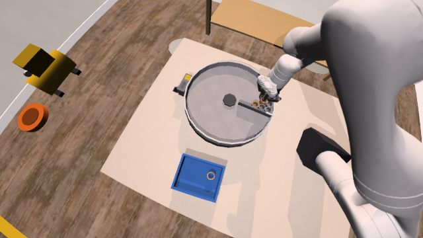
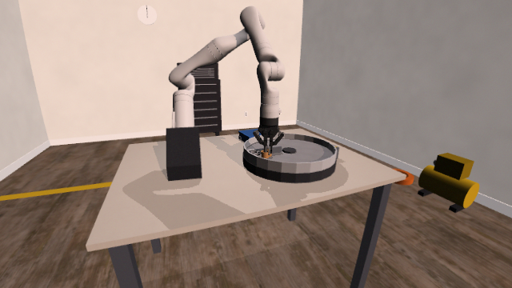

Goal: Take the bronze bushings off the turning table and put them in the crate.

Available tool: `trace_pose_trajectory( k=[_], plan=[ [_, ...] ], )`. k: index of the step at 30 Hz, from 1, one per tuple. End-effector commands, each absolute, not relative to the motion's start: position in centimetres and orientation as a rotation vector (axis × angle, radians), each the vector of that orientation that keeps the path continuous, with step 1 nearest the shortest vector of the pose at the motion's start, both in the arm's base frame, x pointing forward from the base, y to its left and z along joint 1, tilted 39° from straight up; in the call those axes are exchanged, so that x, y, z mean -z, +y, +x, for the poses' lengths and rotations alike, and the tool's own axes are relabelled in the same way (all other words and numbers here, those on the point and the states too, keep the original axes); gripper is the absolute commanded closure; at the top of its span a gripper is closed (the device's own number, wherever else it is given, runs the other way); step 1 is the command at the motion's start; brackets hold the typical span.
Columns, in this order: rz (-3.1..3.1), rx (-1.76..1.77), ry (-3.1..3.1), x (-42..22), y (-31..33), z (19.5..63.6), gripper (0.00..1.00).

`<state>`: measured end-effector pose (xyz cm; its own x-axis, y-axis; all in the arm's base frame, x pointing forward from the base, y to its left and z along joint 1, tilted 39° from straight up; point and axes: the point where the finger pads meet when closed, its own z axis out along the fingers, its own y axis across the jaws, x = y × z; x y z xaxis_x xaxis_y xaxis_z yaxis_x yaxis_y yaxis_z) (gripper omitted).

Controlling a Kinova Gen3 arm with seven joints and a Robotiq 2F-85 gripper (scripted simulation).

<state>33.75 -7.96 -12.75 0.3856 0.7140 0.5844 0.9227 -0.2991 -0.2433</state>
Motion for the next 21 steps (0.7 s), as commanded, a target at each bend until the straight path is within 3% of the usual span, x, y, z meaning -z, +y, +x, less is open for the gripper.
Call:
trace_pose_trajectory(
  k=[1,21],
  plan=[
    [-2.107,0.503,-1.402,12.41,-8.36,33.88,1.0],
    [-2.107,0.503,-1.402,11.72,-8.93,33.87,1.0]
  ],
)
